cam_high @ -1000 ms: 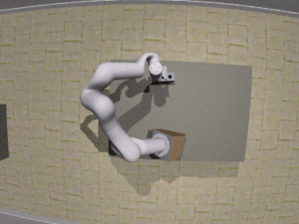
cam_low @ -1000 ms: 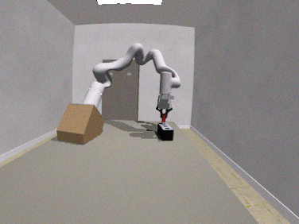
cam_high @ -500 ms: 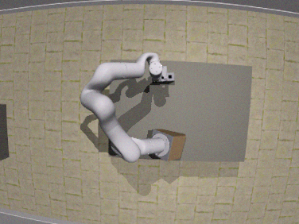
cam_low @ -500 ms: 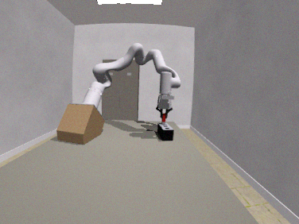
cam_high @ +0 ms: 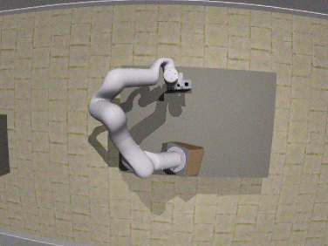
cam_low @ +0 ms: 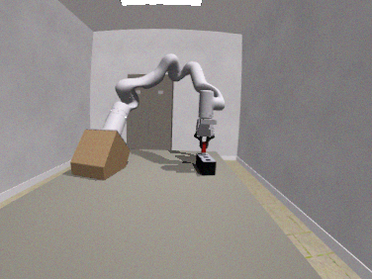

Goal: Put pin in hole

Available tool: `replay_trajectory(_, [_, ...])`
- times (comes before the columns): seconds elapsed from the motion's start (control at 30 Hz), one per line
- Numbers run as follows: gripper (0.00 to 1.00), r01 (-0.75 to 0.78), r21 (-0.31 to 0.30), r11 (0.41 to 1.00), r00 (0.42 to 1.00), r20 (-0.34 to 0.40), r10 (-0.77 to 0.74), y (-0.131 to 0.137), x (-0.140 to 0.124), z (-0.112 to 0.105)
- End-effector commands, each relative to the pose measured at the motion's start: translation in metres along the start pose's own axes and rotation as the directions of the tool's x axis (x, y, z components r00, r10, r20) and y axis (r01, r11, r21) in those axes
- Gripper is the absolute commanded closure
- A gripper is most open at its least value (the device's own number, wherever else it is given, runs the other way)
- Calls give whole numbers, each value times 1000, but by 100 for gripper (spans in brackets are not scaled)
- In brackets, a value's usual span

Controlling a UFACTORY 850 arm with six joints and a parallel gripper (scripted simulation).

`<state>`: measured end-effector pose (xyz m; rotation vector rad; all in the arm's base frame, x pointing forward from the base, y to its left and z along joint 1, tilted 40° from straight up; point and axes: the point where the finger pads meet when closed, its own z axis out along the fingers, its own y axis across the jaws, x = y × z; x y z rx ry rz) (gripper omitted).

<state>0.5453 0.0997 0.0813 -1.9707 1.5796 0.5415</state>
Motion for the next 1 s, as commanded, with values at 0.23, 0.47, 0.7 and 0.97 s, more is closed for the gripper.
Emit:
replay_trajectory(0.23, [100,1,2,1000,1000,-1,-1,0,0,-1])
replay_trajectory(0.47, [100,1,2,1000,1000,-1,-1,0,0,-1])
replay_trajectory(0.7, [100,1,2,1000,1000,-1,-1,0,0,-1])
replay_trajectory(0.97, [100,1,2,1000,1000,-1,-1,-1,1,3])
